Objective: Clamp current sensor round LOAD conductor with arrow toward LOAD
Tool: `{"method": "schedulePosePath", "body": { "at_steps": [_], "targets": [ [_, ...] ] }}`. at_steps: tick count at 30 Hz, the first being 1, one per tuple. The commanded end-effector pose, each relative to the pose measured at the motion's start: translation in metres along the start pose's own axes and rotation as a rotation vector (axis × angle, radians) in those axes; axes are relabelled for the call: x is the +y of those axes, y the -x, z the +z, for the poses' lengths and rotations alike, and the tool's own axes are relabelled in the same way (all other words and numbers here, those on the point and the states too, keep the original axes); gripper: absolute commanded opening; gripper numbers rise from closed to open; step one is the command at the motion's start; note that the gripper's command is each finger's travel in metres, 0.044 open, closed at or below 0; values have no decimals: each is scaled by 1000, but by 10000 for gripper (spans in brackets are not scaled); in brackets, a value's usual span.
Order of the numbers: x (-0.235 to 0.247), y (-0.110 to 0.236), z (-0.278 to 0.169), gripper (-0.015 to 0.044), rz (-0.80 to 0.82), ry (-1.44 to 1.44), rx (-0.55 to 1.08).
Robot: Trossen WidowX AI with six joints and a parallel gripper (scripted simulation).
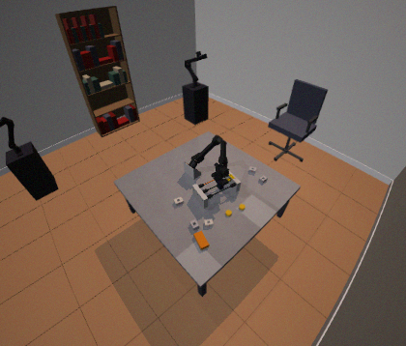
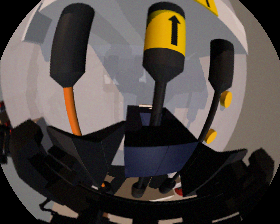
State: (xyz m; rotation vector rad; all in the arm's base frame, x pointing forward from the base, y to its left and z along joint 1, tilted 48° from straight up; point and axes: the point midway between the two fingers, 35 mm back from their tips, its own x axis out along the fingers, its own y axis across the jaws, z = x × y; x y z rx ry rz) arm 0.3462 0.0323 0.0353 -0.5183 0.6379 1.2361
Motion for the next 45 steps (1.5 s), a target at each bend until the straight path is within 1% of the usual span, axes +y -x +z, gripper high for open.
{"method": "schedulePosePath", "body": {
  "at_steps": [1,14,19,45],
  "targets": [
    [0,0,0,222,0,0,0],
    [0,0,0,135,0,0,0],
    [-1,3,0,4,-14,2,-6],
    [2,-1,0,0,-4,2,0]
  ]
}}
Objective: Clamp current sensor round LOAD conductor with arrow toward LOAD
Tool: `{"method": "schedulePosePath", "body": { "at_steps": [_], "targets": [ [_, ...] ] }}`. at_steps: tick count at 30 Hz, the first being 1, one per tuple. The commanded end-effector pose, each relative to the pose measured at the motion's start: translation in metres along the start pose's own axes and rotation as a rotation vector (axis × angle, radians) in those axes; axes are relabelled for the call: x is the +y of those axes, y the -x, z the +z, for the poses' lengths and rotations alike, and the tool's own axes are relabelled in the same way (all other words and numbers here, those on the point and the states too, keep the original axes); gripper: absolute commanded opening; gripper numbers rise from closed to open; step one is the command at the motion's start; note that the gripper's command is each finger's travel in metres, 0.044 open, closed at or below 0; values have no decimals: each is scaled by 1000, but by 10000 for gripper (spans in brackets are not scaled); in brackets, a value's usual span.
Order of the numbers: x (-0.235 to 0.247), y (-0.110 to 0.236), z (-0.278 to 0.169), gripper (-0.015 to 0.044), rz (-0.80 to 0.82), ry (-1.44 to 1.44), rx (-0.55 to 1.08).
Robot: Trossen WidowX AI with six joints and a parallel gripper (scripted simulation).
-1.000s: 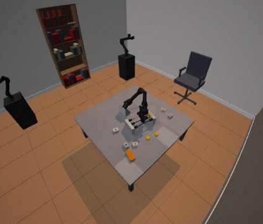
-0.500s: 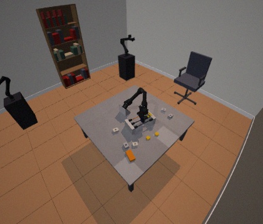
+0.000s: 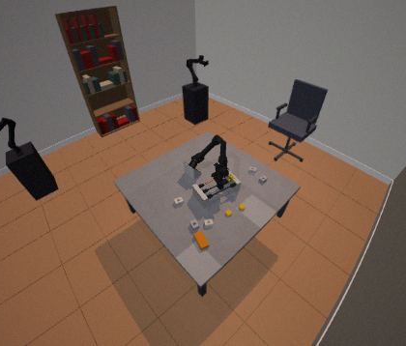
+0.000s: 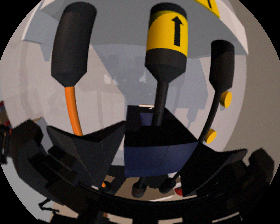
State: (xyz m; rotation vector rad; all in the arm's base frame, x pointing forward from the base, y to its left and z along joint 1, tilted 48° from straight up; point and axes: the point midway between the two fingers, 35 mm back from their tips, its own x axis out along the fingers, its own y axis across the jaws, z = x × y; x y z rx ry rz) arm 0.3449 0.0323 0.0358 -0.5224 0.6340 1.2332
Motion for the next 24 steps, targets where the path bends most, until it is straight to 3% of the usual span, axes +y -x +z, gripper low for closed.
{"method": "schedulePosePath", "body": {
  "at_steps": [1,2,12,24],
  "targets": [
    [1,-3,0,0,1,-1,0],
    [1,-5,0,0,1,-1,0],
    [-1,0,0,263,-4,3,0],
    [-1,0,0,270,-4,3,0]
  ]
}}
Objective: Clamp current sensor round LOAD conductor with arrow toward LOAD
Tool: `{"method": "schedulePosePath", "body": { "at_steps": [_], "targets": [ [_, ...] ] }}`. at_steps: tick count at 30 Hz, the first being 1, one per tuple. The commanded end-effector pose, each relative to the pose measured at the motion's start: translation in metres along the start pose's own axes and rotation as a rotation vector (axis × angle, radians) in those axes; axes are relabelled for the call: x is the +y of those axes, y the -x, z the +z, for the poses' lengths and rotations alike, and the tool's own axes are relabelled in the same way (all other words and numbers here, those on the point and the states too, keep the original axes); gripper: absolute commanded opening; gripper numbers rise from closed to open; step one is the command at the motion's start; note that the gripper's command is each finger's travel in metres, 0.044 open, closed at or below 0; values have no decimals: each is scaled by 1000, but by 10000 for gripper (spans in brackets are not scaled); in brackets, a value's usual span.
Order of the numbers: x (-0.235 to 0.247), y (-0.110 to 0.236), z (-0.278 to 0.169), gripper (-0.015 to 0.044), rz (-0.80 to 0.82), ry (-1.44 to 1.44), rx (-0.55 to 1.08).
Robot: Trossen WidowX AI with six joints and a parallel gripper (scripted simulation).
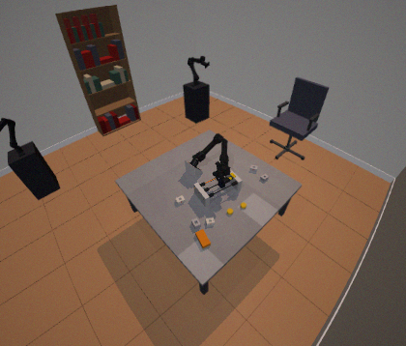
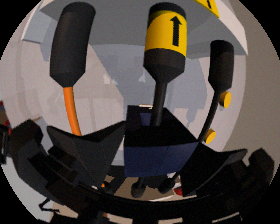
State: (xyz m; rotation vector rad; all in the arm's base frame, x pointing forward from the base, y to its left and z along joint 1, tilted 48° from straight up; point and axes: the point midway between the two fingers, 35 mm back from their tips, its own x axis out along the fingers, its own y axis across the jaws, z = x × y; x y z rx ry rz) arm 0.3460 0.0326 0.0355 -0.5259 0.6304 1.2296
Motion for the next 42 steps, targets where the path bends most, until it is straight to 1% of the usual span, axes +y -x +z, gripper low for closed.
{"method": "schedulePosePath", "body": {
  "at_steps": [1,21,22,42],
  "targets": [
    [0,0,0,270,1,0,0],
    [0,0,0,270,1,0,0],
    [0,0,0,280,0,0,0],
    [0,0,0,146,0,0,0]
  ]
}}
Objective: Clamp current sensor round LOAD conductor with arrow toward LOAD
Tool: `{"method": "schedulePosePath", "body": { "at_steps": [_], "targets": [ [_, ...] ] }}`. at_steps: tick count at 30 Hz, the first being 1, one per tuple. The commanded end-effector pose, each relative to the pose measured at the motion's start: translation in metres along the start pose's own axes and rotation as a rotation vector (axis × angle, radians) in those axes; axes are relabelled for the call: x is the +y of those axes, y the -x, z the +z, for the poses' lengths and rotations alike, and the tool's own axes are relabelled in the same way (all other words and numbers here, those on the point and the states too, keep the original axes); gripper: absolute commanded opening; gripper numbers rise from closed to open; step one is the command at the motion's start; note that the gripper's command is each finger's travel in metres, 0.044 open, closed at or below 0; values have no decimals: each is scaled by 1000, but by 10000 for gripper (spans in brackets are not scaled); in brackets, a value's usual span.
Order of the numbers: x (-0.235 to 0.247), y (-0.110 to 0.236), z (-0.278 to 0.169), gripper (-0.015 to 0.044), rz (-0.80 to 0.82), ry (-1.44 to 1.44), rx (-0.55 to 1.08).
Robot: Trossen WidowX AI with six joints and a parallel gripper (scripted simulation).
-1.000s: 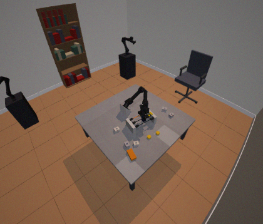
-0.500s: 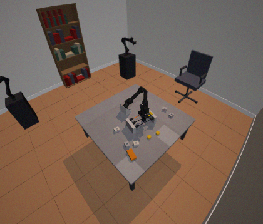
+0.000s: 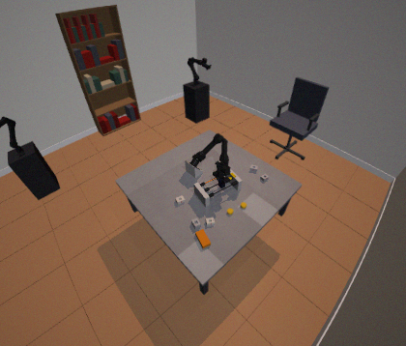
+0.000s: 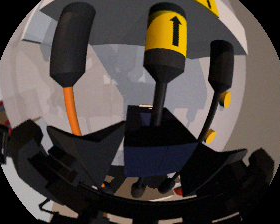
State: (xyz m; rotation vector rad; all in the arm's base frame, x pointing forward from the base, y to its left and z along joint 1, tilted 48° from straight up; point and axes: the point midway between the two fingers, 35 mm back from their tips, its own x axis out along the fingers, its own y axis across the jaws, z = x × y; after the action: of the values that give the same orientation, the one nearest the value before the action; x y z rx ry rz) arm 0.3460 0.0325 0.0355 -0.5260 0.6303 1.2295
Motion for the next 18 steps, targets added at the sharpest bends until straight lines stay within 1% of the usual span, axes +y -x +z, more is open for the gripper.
{"method": "schedulePosePath", "body": {
  "at_steps": [1,2,7,18],
  "targets": [
    [0,0,0,140,0,0,0],
    [0,0,0,133,0,0,0],
    [-1,3,0,2,-10,-1,-5],
    [0,1,0,0,-2,0,0]
  ]
}}
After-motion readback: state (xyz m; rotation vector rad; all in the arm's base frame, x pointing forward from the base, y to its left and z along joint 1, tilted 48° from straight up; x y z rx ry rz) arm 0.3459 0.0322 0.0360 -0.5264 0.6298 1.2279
